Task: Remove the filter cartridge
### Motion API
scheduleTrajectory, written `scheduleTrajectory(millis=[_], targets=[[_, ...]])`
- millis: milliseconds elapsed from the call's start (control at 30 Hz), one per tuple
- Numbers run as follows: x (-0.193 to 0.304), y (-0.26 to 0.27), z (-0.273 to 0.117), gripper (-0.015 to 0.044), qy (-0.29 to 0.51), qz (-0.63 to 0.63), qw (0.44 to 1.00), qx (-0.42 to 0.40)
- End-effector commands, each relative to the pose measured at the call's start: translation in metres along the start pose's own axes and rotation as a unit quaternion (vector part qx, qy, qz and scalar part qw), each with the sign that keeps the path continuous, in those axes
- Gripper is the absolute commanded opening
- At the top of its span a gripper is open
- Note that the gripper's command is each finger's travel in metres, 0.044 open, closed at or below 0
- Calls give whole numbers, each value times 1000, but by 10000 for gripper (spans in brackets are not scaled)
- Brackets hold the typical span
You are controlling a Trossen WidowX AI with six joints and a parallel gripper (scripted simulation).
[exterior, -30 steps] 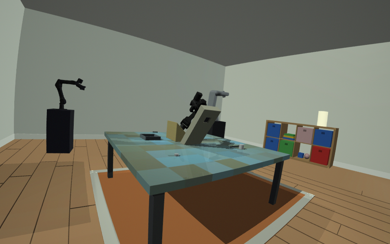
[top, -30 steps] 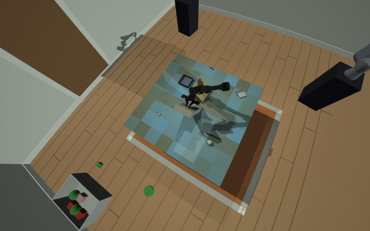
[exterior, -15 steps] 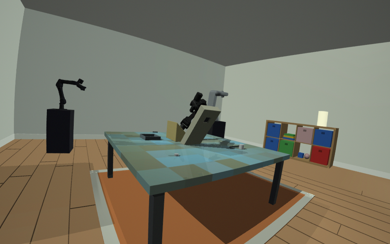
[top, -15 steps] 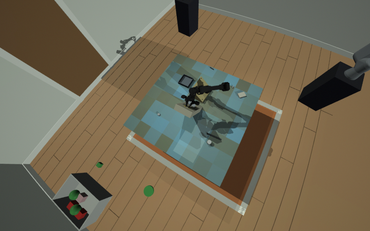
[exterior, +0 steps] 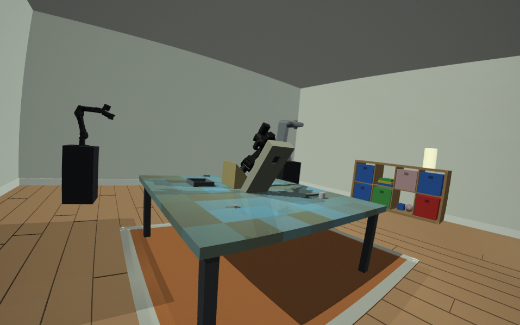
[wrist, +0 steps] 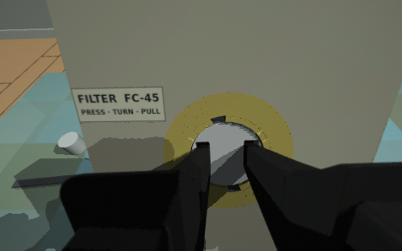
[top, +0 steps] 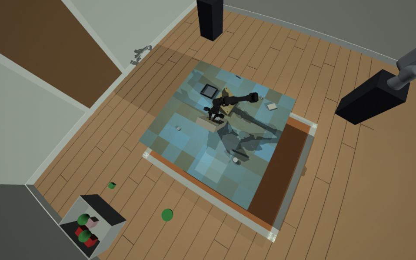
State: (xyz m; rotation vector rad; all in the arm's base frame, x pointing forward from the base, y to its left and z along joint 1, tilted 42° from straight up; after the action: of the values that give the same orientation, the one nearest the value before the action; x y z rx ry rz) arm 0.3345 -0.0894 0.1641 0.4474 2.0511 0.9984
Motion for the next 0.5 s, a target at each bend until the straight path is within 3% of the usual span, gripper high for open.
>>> scheduleTrajectory(millis=[0,467], targets=[[0,0,1,0,0,11,1000,2],[0,0,5,0,1,234,972,4]])
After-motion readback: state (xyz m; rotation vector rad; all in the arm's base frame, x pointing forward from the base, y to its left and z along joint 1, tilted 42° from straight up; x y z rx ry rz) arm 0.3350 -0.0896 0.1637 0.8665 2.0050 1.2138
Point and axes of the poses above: the point midway between the two fingers, 35 mm back from their tips, its own z axis out along the fingers, its own y axis across the jaws, x = y × z, the point moved 1 cm from there along -z, back along the fingers, and after that the axes turned 13 degrees about z, right-handed, at the moved point
